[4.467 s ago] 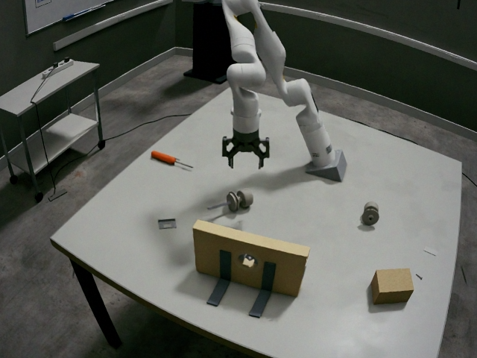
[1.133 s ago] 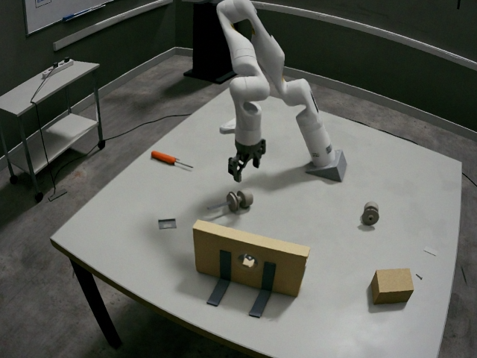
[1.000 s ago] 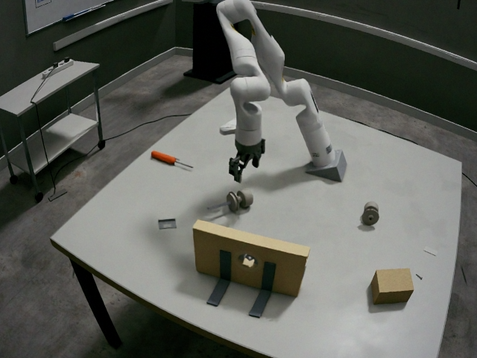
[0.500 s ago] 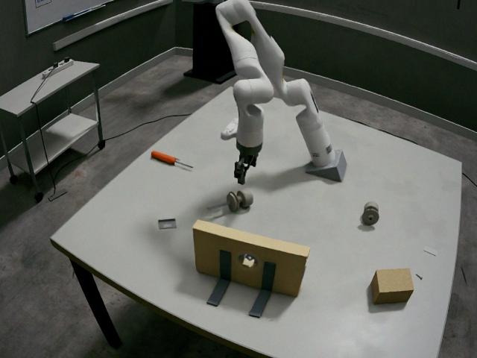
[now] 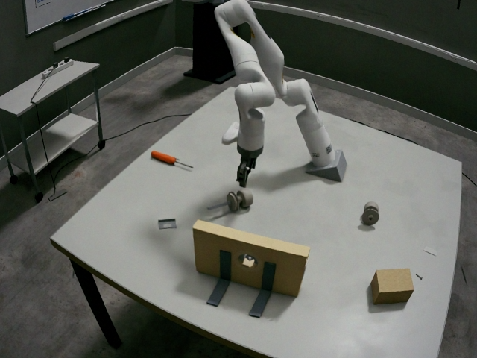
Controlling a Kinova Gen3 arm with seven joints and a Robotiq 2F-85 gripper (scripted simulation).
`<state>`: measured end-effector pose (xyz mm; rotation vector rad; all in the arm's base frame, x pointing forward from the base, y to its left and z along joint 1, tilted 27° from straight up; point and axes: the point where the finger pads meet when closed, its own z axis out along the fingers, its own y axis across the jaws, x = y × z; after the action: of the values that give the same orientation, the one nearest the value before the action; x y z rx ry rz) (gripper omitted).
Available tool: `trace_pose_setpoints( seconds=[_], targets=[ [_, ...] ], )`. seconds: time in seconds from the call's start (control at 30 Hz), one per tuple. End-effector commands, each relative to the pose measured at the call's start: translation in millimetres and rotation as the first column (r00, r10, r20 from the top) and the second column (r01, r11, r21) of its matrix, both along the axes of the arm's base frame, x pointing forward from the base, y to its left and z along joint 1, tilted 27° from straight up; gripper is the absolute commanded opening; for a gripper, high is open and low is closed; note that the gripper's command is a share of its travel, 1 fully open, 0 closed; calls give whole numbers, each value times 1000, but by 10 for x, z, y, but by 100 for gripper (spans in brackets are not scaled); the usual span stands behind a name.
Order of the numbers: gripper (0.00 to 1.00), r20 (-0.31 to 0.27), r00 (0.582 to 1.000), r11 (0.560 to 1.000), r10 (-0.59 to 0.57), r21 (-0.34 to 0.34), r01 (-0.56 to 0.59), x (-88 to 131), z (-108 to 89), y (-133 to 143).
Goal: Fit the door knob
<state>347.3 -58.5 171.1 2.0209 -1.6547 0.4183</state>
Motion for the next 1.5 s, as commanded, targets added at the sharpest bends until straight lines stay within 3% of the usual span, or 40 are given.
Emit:
trace_pose_setpoints(
  seconds=[0.0, 0.23, 0.47, 0.67, 1.03, 1.47],
  targets=[
    [90, -3, 1000, 1000, 1, -1, -1, -2, -8, 1],
    [90, -16, 1000, 1000, 21, -2, -21, -2, -11, 0],
    [90, -77, 991, 993, 114, -5, -114, -2, -20, -2],
    [90, -153, 962, 974, 225, -1, -228, 0, -32, -4],
    [90, -238, 908, 937, 343, 14, -350, 6, -44, -5],
    [90, -243, 905, 934, 350, 16, -357, 21, -115, -17]
  ],
)
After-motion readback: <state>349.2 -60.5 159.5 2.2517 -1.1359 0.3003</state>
